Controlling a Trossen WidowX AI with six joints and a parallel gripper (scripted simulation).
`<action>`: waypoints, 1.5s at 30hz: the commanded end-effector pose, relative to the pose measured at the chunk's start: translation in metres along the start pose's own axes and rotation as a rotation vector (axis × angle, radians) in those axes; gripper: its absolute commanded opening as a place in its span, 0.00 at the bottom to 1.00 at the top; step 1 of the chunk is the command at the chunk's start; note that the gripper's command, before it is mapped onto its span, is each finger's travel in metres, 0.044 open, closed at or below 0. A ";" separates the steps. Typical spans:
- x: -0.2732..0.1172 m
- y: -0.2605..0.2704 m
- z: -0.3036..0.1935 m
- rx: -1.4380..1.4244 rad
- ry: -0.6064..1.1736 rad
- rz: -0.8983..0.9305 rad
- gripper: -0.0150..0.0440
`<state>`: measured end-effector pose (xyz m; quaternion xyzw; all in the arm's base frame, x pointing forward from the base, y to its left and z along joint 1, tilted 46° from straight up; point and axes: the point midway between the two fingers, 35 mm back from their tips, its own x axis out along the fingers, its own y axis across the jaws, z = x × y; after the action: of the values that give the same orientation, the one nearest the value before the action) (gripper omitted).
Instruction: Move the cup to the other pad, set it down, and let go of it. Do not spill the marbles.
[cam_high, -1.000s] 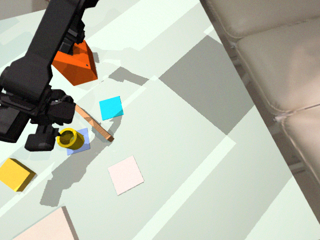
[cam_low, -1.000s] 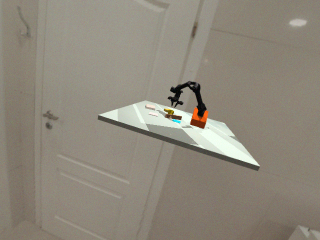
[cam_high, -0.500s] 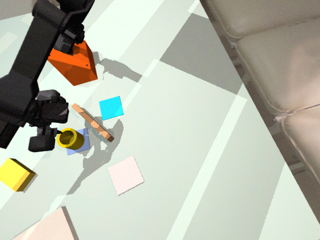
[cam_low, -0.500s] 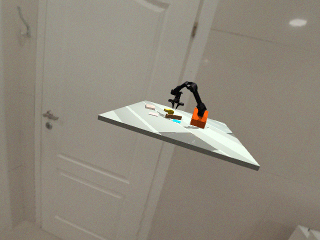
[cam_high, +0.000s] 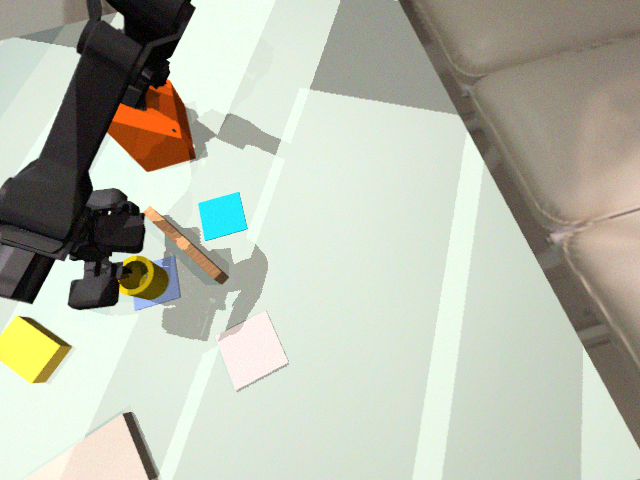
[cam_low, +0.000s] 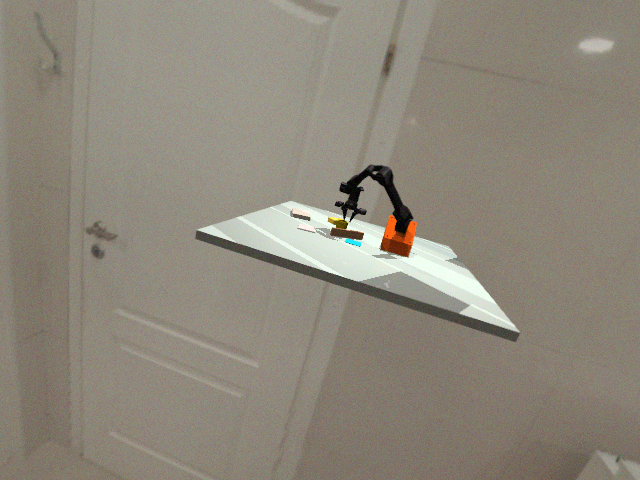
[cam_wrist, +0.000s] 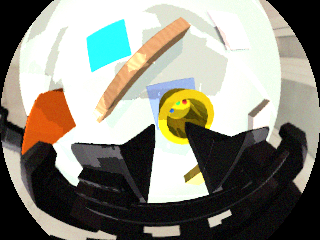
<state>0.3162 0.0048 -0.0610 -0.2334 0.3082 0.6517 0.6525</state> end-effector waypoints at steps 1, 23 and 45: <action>0.012 0.004 -0.001 0.016 -0.009 0.014 0.54; 0.043 0.008 0.000 0.016 -0.012 0.015 0.54; 0.041 0.006 0.001 0.006 -0.007 0.010 0.42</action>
<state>0.3088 0.0344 -0.0891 -0.2275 0.3091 0.6550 0.6509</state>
